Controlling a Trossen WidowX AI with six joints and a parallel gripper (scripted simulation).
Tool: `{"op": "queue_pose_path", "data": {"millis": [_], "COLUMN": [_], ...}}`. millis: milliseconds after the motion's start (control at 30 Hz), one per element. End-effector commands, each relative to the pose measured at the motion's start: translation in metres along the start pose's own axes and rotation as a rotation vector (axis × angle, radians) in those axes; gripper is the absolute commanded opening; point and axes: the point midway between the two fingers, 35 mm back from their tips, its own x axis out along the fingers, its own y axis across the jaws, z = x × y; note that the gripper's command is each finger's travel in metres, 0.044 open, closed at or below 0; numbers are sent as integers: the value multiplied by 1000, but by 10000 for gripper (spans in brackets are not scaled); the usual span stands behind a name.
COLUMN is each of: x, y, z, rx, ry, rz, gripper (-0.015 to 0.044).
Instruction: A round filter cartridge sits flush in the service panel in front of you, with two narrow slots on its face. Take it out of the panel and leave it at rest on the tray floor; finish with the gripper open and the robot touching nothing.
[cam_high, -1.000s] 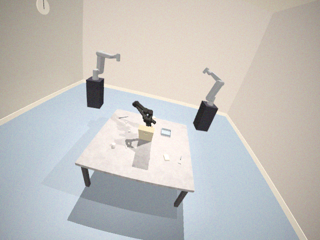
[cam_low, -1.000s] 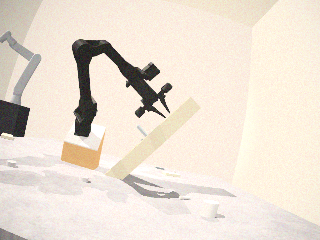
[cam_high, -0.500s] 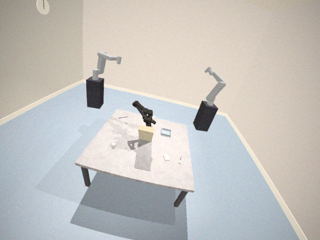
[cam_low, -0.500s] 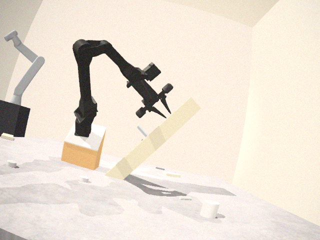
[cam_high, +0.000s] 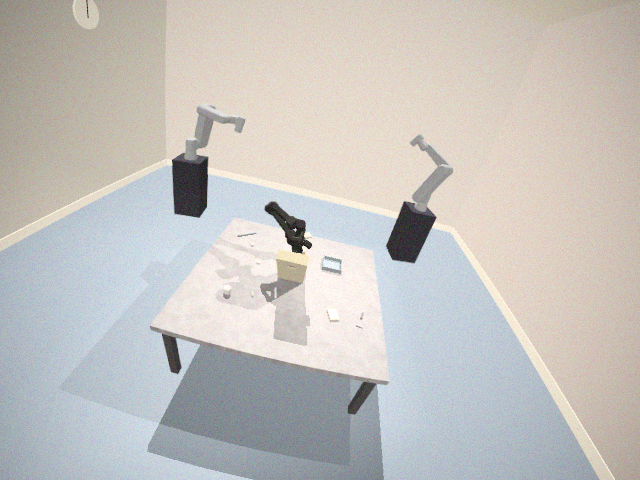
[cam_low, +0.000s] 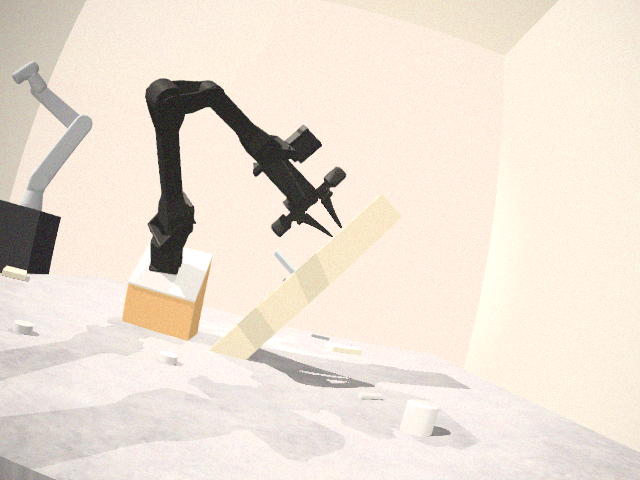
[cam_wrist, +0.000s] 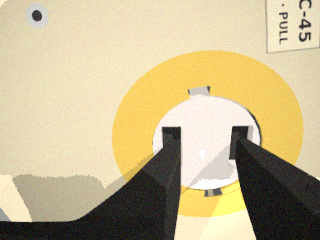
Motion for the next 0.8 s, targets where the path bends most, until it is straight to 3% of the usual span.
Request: {"op": "queue_pose_path", "data": {"millis": [0,767], "x": [0,1], "y": [2,1], "z": [1,0], "rx": [-4,-3], "ry": [-3,-1], "rz": [1,1], "gripper": [112,112]}}
